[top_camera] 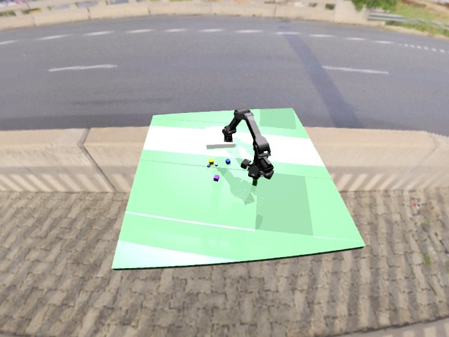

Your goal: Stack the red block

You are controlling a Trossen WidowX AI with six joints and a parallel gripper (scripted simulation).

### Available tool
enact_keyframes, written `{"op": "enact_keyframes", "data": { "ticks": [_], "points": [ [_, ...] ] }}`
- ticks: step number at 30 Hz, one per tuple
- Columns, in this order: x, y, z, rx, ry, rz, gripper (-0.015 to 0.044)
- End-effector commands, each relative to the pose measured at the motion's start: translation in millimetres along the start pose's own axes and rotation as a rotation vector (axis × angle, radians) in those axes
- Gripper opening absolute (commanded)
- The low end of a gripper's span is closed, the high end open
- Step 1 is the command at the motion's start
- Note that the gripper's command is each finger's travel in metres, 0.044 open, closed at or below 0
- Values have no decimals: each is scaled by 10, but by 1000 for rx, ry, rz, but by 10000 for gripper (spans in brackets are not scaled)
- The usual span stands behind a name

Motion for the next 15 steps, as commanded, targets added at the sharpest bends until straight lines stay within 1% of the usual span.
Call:
{"op": "enact_keyframes", "data": {
  "ticks": [1, 12, 13, 15],
  "points": [
    [0, -6, 0, 0, 0, 0, 131],
    [0, -6, 0, 0, 0, 0, 420],
    [0, -6, 0, 0, 0, 0, 440],
    [0, -6, 0, 0, 0, 0, 440]
  ]
}}
Point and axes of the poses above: the point midway between the two fingers, 35 mm back from their tips, its own y axis back along the fingers, its own x axis across the jaws, z = x × y, the point moved 10 cm from there along y, back along the fingers, and after that the axes turned 5 degrees about y, right-handed, at the moved point
